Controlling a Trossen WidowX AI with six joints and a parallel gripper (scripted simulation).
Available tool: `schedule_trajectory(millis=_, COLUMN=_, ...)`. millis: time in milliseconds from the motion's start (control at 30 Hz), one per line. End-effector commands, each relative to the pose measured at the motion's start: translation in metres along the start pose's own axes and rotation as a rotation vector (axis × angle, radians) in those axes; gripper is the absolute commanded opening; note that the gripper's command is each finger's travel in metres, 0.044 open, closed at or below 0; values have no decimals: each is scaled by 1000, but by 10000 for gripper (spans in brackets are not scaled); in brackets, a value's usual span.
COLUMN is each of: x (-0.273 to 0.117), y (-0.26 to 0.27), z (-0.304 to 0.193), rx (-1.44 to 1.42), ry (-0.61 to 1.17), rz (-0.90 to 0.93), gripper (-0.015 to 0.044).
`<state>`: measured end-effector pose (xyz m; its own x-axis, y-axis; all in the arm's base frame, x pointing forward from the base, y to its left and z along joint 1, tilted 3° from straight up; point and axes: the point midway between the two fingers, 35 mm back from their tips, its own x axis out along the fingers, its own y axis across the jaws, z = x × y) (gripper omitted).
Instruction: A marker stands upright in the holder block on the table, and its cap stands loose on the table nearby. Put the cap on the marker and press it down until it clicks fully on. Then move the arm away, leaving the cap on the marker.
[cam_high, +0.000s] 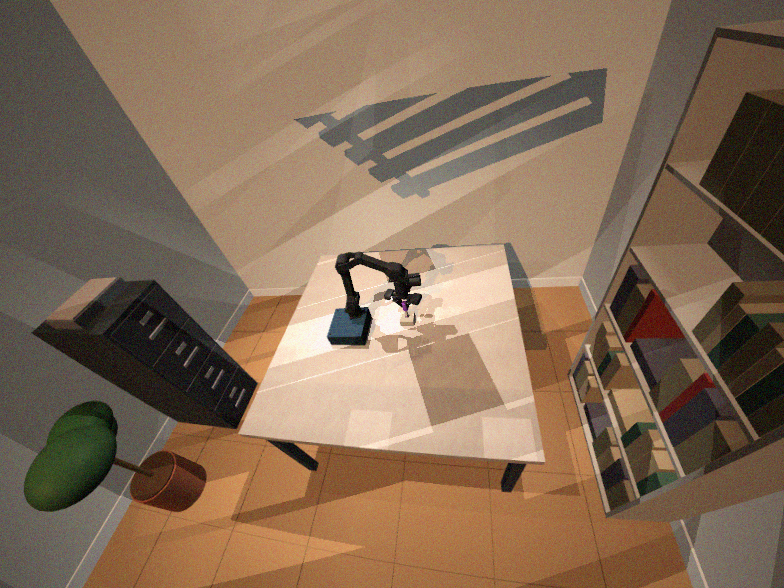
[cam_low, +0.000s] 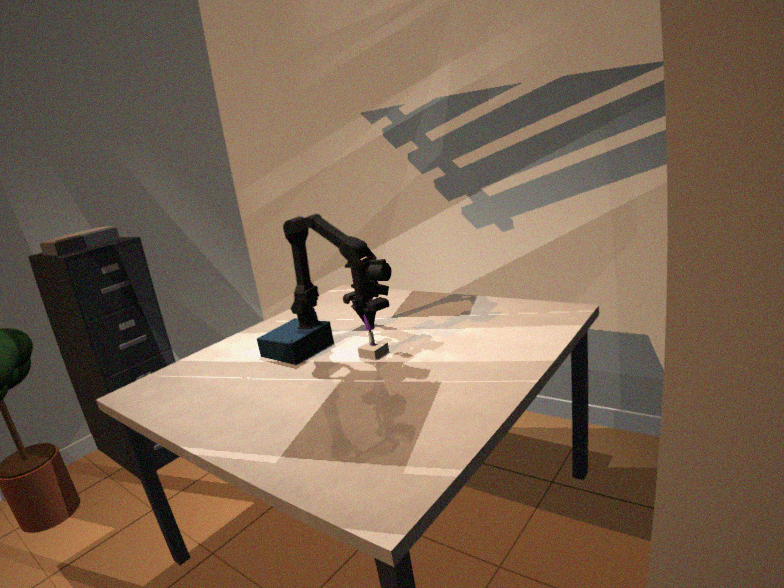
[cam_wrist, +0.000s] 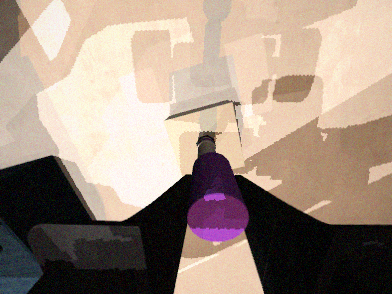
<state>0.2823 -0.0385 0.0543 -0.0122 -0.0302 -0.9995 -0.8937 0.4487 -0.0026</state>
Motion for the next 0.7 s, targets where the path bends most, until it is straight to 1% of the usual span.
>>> schedule_trajectory(millis=0, x=7, y=1, z=0, rx=5, ry=0, rz=5, gripper=0)
schedule_trajectory(millis=667, x=39, y=2, z=0, rx=5, ry=0, rz=5, gripper=0)
